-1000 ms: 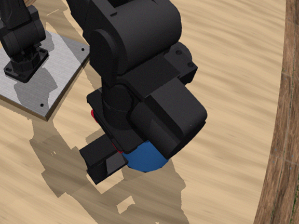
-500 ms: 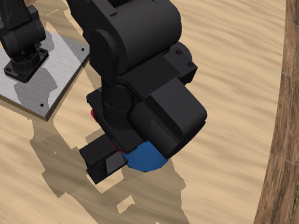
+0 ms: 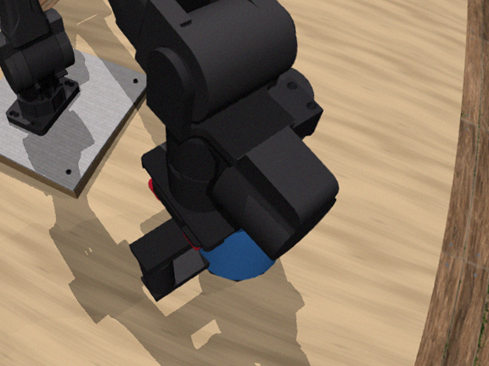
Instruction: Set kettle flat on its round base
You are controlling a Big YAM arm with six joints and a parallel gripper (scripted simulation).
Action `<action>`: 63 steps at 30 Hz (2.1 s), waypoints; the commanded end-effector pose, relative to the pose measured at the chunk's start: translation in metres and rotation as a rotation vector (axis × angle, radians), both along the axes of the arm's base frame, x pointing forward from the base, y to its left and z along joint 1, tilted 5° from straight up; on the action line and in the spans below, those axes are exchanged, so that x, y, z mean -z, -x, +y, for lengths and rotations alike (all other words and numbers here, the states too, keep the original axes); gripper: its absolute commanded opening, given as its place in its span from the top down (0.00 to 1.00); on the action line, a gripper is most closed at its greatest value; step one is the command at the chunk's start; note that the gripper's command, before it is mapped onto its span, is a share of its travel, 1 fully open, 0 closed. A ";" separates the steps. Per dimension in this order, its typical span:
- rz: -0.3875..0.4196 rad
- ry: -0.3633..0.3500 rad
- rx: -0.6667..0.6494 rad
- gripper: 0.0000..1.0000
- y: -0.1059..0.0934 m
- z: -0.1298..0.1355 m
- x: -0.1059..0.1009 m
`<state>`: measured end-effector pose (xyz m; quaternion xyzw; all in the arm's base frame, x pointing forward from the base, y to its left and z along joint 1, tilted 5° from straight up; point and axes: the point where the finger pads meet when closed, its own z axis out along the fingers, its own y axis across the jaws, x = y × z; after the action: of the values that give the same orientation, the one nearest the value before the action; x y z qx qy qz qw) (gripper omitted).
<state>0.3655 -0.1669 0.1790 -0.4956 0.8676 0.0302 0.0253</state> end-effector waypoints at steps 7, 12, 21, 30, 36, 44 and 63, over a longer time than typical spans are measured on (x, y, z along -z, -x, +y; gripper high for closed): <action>-0.110 0.046 0.000 1.00 -0.026 -0.015 -0.044; -0.110 0.046 0.000 1.00 -0.026 -0.015 -0.044; -0.108 0.045 0.000 1.00 -0.029 -0.016 -0.038; -0.115 0.048 0.000 1.00 -0.027 -0.015 -0.041; -0.115 0.048 0.000 1.00 -0.027 -0.015 -0.041; -0.113 0.047 0.000 1.00 -0.027 -0.015 -0.041; -0.113 0.047 0.002 1.00 -0.027 -0.015 -0.041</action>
<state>0.3681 -0.1682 0.1768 -0.4960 0.8675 0.0280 0.0268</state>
